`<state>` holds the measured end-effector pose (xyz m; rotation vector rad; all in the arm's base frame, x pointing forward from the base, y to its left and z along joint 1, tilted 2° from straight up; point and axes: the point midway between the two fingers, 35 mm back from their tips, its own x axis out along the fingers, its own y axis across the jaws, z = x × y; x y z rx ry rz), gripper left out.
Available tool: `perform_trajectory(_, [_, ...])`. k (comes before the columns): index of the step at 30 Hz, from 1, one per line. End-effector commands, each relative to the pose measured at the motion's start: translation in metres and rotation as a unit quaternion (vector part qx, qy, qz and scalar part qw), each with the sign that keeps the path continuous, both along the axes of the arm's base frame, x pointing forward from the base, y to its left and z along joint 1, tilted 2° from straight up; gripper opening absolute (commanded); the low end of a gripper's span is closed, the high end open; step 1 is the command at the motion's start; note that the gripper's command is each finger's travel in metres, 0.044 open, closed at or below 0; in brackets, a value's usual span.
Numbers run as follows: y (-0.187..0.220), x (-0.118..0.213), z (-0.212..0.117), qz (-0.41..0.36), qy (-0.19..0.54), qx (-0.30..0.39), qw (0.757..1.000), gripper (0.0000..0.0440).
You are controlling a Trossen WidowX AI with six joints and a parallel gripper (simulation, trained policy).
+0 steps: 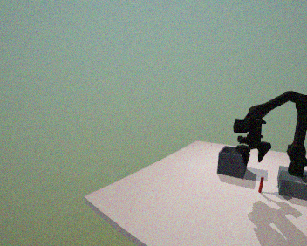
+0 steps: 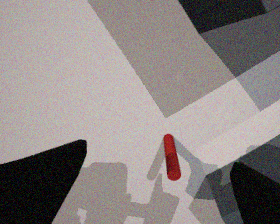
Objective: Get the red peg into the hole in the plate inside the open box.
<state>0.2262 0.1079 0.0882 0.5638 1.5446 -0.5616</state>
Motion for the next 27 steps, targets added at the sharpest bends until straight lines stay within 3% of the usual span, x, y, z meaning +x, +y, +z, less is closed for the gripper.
perform_trajectory(1, [0.003, -0.018, -0.001, -0.052, 0.016, -0.003, 0.999, 0.044])
perform_trajectory(12, [0.01, -0.061, -0.005, -0.181, 0.041, -0.033, 0.982, 0.0431])
perform_trajectory(27, [0.006, -0.074, -0.032, -0.231, 0.032, -0.071, 0.97, 0.0428])
